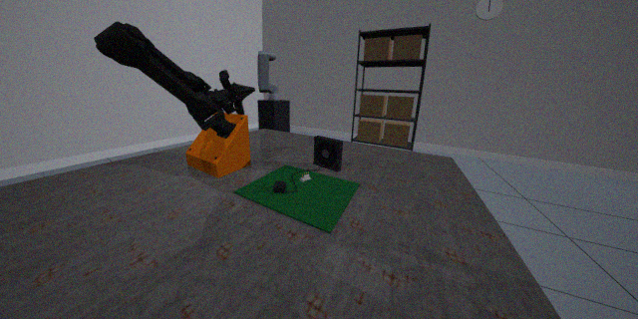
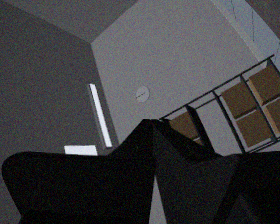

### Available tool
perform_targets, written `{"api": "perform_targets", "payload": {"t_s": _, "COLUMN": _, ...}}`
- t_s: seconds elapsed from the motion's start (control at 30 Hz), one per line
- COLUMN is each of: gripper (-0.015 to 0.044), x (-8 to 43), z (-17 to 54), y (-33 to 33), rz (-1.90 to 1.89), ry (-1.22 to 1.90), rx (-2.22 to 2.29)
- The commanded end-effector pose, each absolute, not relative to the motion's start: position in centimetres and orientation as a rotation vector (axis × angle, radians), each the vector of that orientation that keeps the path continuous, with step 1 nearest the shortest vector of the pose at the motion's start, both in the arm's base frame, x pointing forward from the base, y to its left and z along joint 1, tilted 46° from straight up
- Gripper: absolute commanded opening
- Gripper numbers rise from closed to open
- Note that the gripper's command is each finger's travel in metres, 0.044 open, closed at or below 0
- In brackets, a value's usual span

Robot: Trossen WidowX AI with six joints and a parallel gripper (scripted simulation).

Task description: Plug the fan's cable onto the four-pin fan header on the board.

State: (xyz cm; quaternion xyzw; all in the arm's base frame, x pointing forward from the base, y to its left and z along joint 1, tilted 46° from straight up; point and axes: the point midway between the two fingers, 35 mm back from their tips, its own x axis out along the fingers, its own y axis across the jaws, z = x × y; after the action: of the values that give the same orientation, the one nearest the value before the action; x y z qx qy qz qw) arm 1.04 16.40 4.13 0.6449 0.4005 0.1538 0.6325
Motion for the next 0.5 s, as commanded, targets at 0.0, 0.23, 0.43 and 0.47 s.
{"api": "perform_targets", "payload": {"t_s": 0.0, "gripper": 0.0026, "x": 1.0, "z": 4.1, "y": 16.4, "rz": 0.352, "ry": 0.916, "rx": 1.475}}
{"api": "perform_targets", "payload": {"t_s": 0.23, "gripper": 0.0210, "x": 1.8, "z": 4.0, "y": 16.3, "rz": 0.284, "ry": 0.899, "rx": 1.551}}
{"api": "perform_targets", "payload": {"t_s": 0.43, "gripper": 0.0210, "x": 3.3, "z": 3.9, "y": 16.6, "rz": 0.028, "ry": 0.819, "rx": 1.796}}
{"api": "perform_targets", "payload": {"t_s": 0.47, "gripper": 0.0210, "x": 3.8, "z": 3.9, "y": 16.6, "rz": -0.037, "ry": 0.787, "rx": 1.841}}
